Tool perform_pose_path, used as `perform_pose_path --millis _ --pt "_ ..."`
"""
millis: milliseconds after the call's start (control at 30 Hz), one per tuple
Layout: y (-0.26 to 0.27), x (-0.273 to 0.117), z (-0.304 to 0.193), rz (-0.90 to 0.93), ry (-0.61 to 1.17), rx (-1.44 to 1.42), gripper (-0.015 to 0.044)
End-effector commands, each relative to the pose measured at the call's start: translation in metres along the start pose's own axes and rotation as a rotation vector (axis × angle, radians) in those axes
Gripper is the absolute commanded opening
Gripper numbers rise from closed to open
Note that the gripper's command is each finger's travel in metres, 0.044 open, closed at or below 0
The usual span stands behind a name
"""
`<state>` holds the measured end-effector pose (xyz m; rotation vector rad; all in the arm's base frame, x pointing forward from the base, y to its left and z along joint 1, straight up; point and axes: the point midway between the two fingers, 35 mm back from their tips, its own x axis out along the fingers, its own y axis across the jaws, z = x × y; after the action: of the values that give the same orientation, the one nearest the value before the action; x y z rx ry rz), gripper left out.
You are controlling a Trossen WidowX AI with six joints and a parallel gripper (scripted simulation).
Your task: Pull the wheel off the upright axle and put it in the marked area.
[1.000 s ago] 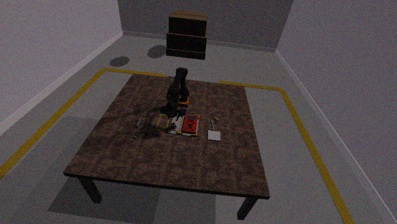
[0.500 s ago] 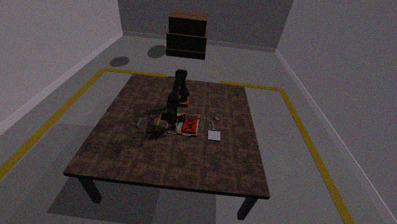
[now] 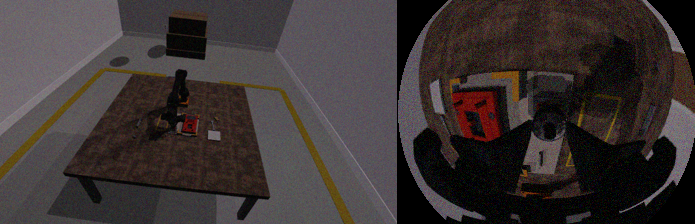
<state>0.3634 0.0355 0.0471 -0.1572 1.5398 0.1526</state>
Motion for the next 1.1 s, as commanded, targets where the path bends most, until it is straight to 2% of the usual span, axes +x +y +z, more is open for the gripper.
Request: perform_pose_path --millis 0,1067 --pt "0.0 -0.001 0.0 0.0 0.001 0.0 0.001" --pt "0.0 -0.011 0.0 -0.001 0.0 -0.001 0.0"
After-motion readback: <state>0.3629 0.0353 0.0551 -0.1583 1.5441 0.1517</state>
